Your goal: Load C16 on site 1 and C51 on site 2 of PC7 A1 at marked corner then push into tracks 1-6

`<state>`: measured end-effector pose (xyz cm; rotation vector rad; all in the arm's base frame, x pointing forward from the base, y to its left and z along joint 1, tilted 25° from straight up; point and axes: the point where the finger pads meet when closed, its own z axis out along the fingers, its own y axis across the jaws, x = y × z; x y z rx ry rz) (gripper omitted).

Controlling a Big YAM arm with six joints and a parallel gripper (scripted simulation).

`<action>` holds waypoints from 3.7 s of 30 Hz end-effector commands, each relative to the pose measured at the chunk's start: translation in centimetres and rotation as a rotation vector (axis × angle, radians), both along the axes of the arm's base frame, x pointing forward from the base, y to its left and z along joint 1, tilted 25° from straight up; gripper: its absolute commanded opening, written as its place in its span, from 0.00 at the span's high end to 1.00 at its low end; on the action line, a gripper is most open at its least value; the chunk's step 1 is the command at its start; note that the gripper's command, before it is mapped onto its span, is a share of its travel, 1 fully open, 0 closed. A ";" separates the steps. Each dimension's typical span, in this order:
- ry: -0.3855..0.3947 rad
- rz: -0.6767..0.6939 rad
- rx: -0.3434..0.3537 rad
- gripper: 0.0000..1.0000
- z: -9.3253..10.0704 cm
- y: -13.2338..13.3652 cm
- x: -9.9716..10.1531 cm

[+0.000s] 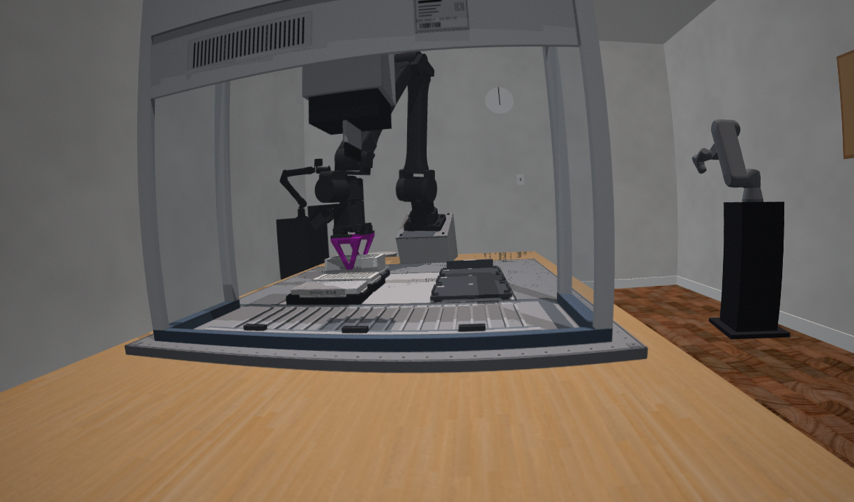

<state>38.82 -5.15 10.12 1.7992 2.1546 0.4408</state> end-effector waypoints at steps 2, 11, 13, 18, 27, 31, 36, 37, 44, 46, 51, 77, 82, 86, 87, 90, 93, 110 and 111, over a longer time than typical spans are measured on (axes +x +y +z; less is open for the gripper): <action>-0.025 0.005 -0.006 0.00 0.3 0.4 1.1; -0.019 0.005 -0.004 0.00 -0.6 0.4 1.2; -0.022 0.005 -0.005 0.00 -0.7 0.4 1.4; -0.022 0.005 -0.005 0.00 -1.2 0.4 1.6; -0.038 0.001 -0.009 0.00 -0.2 -0.1 1.7; -0.063 0.004 -0.011 0.00 0.6 0.5 2.2; -0.063 0.006 -0.012 0.00 0.6 0.5 2.2; -0.063 0.006 -0.012 0.00 0.6 0.5 2.2; -0.063 0.006 -0.012 0.00 0.6 0.5 2.2; -0.063 0.006 -0.012 0.00 0.6 0.5 2.2; -0.063 0.006 -0.012 0.00 0.6 0.5 2.2; -0.037 0.001 -0.009 1.00 -0.3 -0.1 1.7; -0.037 0.001 -0.009 1.00 -0.3 -0.1 1.7; -0.038 0.005 -0.013 1.00 0.3 -0.1 1.2; -0.038 0.005 -0.013 1.00 0.3 -0.1 1.2; -0.057 -0.001 -0.017 1.00 1.6 -0.6 1.6; -0.065 0.000 -0.018 1.00 2.7 -0.7 1.5; -0.070 -0.001 -0.020 1.00 6.7 -0.8 -0.2; -0.070 -0.001 -0.020 1.00 6.9 -0.9 -0.3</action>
